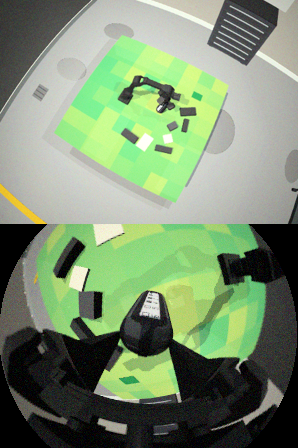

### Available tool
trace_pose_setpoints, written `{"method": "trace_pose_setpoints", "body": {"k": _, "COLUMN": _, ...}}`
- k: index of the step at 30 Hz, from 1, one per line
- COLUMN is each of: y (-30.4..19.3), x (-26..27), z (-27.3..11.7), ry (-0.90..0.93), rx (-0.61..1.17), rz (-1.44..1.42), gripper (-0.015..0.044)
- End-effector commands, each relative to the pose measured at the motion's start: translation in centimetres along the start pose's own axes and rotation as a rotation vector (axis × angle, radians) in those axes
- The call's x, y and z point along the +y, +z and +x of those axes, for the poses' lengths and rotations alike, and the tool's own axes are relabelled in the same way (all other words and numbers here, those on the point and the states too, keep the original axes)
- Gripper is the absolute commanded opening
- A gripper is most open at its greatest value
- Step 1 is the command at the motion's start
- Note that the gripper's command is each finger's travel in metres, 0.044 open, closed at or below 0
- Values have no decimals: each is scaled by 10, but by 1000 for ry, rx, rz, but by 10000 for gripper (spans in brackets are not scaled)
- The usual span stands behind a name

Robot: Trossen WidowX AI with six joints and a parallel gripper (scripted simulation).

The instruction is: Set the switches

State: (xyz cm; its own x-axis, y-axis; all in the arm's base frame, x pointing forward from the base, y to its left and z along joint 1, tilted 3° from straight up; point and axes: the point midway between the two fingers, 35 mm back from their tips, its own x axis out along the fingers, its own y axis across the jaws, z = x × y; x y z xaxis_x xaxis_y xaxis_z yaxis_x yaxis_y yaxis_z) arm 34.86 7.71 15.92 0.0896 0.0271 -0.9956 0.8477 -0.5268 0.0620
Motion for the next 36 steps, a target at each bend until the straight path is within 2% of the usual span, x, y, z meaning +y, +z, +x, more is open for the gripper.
{"method": "trace_pose_setpoints", "body": {"k": 1, "y": -3, "x": -1, "z": 7, "ry": -15, "rx": -3, "rz": 5, "gripper": 338}}
{"method": "trace_pose_setpoints", "body": {"k": 36, "y": -28, "x": -1, "z": 18, "ry": -15, "rx": 0, "rz": 5, "gripper": 338}}
